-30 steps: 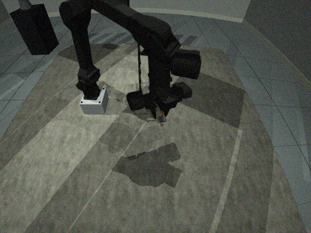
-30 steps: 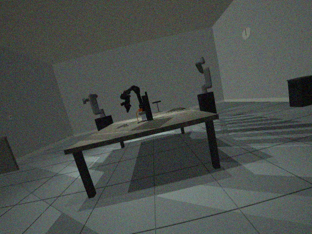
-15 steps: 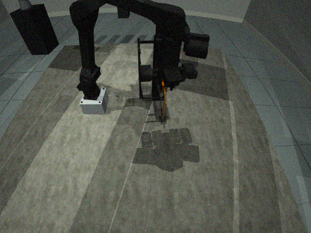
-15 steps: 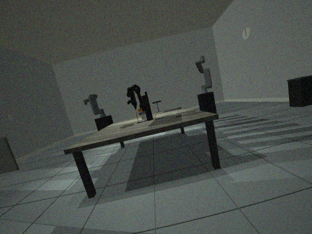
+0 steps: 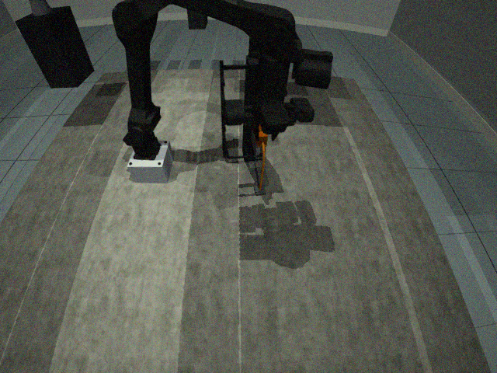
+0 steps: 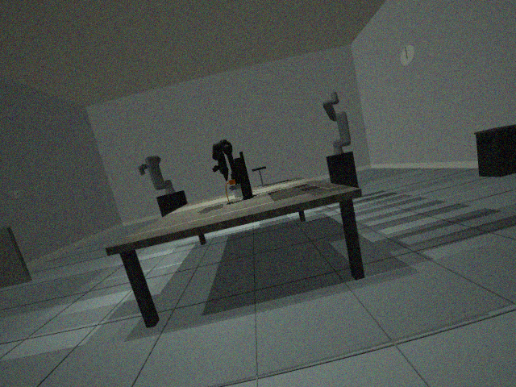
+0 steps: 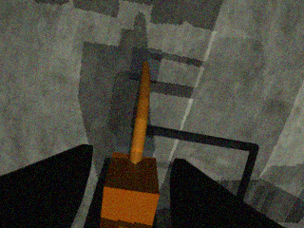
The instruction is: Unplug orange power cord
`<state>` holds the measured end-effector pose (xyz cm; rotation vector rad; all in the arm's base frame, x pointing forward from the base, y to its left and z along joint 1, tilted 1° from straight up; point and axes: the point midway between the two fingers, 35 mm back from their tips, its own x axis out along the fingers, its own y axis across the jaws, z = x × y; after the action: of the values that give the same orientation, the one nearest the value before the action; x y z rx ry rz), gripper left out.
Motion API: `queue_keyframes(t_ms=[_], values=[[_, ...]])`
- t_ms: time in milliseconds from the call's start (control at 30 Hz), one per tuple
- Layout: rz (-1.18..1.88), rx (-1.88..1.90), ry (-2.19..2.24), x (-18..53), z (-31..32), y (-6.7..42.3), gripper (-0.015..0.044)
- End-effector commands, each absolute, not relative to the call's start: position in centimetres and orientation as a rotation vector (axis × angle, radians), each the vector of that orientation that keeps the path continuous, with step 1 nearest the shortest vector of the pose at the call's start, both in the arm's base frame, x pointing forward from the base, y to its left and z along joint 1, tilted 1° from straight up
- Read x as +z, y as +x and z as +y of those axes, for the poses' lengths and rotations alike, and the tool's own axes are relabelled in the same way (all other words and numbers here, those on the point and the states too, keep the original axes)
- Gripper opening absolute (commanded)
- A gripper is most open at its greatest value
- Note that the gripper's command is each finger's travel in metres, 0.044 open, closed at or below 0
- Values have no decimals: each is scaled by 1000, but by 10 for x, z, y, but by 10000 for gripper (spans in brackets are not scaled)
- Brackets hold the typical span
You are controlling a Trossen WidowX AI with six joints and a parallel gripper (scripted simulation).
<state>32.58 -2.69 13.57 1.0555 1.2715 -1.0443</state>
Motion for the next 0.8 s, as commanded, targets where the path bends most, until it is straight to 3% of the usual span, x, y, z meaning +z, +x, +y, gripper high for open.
queue_keyframes(t_ms=[0, 767], values=[[1277, -1044, 1057, 135, -19, 323, 160], [1278, -1044, 1058, 125, -1, 319, 160]])
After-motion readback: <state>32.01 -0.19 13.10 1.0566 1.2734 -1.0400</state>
